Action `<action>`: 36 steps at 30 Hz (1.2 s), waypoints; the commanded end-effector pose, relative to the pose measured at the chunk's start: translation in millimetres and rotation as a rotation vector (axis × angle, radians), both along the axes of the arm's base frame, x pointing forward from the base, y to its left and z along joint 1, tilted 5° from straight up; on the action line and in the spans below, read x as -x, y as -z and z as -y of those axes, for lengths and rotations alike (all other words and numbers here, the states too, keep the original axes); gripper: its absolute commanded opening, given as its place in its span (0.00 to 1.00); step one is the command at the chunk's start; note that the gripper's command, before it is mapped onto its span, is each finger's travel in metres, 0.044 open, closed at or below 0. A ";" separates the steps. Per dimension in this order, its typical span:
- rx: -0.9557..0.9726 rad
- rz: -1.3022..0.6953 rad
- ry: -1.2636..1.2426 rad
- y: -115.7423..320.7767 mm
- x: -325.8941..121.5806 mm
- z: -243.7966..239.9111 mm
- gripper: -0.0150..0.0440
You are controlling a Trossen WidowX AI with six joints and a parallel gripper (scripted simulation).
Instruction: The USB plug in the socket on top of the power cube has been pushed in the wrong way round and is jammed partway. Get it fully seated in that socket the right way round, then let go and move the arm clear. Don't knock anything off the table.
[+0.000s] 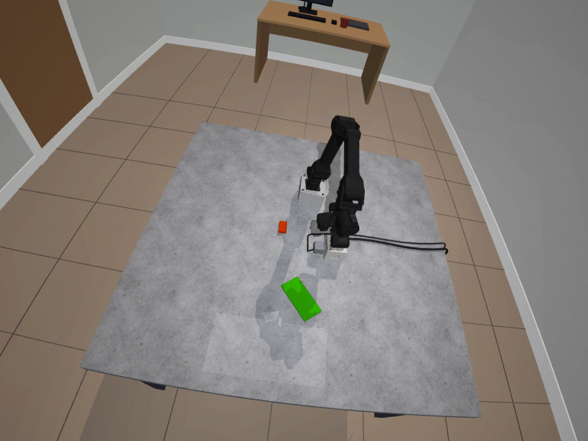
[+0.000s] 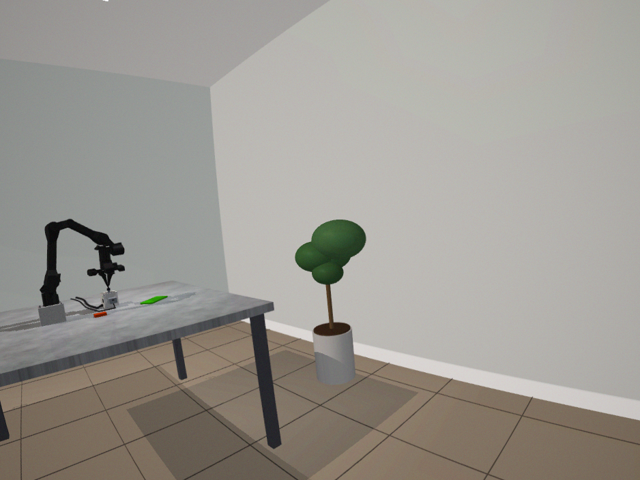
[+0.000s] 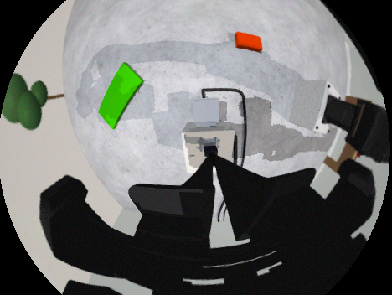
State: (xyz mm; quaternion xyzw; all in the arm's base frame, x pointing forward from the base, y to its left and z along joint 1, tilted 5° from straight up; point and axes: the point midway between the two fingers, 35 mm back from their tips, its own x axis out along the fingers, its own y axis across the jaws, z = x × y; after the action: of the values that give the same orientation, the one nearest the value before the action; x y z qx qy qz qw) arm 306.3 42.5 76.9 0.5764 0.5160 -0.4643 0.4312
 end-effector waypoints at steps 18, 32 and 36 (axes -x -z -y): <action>-0.003 0.001 -0.005 3.1 -0.3 -0.7 0.25; -0.003 0.001 -0.005 4.8 -0.4 -0.9 0.25; -0.003 0.001 -0.005 5.2 -0.4 -0.9 0.25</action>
State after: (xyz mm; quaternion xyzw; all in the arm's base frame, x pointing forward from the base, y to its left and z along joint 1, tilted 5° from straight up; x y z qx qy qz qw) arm 306.4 42.8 72.6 0.5762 0.5163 -0.4640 0.4316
